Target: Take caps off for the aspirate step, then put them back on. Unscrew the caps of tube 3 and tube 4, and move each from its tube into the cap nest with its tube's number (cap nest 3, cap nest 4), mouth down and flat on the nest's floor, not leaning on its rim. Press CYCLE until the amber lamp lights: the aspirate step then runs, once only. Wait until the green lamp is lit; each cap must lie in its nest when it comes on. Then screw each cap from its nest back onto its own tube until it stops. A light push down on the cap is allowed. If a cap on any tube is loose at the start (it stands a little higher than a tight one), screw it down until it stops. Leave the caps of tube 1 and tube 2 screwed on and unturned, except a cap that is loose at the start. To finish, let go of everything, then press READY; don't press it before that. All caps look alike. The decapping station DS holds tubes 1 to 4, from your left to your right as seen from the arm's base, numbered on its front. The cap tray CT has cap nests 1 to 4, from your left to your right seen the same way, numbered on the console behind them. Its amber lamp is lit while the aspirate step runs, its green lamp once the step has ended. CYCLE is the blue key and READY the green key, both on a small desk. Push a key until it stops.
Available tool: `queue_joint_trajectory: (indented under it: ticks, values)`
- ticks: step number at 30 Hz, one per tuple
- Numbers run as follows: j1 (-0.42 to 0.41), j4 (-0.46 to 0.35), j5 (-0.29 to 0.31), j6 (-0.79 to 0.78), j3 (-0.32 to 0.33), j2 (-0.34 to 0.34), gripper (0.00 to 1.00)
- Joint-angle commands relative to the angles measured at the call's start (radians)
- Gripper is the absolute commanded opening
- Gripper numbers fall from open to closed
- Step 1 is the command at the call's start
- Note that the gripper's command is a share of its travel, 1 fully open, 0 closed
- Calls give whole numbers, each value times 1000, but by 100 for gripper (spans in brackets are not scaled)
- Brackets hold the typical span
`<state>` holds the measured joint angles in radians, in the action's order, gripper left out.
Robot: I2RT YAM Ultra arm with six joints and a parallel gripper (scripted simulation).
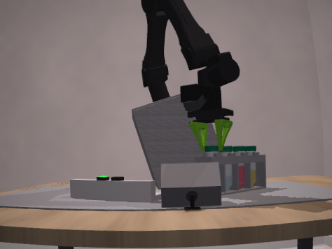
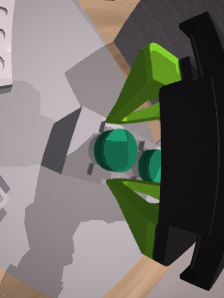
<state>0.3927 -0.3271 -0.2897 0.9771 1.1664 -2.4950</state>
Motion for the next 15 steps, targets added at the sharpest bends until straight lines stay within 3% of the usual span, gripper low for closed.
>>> queue_joint_trajectory:
  ticks: [1,4,7,9,15]
  values:
    - [3,0,-4,-145,2,13,49]
    - [3,0,-4,-391,2,13,49]
    - [3,0,-4,-478,2,13,49]
    - [3,0,-4,-632,2,12,49]
    - [3,0,-4,-895,2,13,49]
